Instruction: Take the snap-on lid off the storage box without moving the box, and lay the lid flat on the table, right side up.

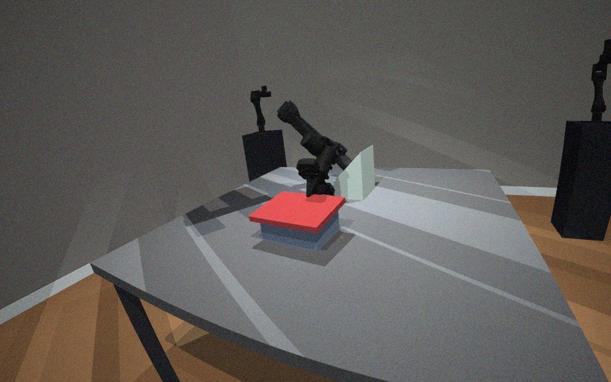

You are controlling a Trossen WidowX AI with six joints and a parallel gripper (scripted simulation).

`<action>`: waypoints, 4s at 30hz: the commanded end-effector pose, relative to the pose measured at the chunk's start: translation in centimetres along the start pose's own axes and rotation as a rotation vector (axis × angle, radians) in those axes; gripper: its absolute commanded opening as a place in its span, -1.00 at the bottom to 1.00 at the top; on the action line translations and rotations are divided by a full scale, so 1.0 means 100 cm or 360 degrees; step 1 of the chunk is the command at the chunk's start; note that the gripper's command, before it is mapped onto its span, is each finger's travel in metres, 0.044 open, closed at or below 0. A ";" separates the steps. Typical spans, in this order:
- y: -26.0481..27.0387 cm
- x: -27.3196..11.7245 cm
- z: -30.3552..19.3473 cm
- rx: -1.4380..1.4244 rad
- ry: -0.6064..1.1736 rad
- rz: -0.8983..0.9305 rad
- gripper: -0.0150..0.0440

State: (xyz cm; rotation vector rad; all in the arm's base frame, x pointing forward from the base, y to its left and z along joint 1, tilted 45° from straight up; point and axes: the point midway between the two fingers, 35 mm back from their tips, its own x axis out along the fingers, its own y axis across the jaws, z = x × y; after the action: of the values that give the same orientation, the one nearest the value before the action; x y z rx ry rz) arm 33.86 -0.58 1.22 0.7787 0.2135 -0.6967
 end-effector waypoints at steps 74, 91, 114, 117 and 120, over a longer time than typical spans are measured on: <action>0.044 -0.020 0.000 -0.0001 0.0005 0.0004 -0.49; 0.069 -0.024 0.000 0.0001 0.0006 0.0004 -0.49; 0.106 -0.027 0.000 0.0003 0.0006 0.0005 -0.49; 0.109 -0.030 0.000 0.0003 0.0006 0.0005 -0.49; 0.112 -0.032 0.000 0.0003 0.0006 0.0005 -0.49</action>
State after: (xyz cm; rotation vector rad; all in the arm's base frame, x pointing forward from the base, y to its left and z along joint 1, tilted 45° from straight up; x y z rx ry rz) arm 38.40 5.91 8.21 0.7694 0.2265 -0.7042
